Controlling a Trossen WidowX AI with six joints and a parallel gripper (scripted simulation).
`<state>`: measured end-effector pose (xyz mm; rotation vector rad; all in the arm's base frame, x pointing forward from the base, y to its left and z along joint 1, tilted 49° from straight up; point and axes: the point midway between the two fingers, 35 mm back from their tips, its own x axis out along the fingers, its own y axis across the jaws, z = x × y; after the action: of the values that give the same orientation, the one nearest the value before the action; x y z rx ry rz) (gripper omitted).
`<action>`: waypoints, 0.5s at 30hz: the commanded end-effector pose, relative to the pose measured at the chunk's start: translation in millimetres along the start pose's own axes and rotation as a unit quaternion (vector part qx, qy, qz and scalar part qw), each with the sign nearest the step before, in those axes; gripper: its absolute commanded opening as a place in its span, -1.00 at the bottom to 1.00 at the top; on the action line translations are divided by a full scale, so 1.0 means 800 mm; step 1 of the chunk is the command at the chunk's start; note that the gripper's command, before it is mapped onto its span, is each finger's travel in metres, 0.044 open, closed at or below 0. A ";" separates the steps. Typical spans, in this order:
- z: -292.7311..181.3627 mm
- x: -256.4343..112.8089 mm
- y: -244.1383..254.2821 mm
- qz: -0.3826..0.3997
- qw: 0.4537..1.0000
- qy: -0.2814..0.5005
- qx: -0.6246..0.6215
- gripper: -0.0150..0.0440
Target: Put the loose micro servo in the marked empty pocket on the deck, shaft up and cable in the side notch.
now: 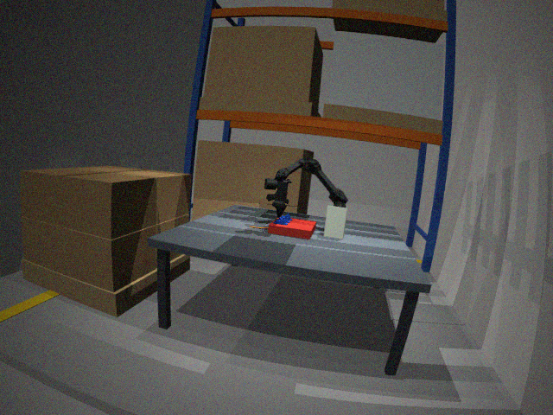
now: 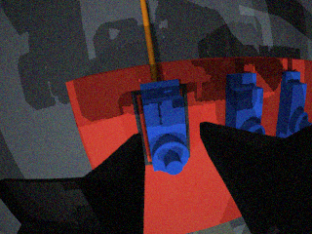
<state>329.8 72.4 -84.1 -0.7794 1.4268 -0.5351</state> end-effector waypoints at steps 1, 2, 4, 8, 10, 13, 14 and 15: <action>0.000 -0.007 0.000 0.003 1.000 0.001 0.005 0.14; -0.002 -0.006 0.001 0.001 1.000 -0.002 0.000 0.23; -0.016 -0.019 0.004 0.004 1.000 -0.003 0.000 0.41; -0.079 -0.062 0.008 0.009 1.000 0.000 0.000 0.77; -0.119 -0.082 0.005 0.007 1.000 0.002 0.002 0.94; -0.133 -0.088 0.003 0.005 1.000 0.003 0.003 1.00; -0.133 -0.088 0.003 0.005 1.000 0.003 0.003 1.00; -0.133 -0.088 0.003 0.005 1.000 0.003 0.003 1.00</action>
<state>225.2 115.8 -39.6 -0.7827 1.4200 -0.5068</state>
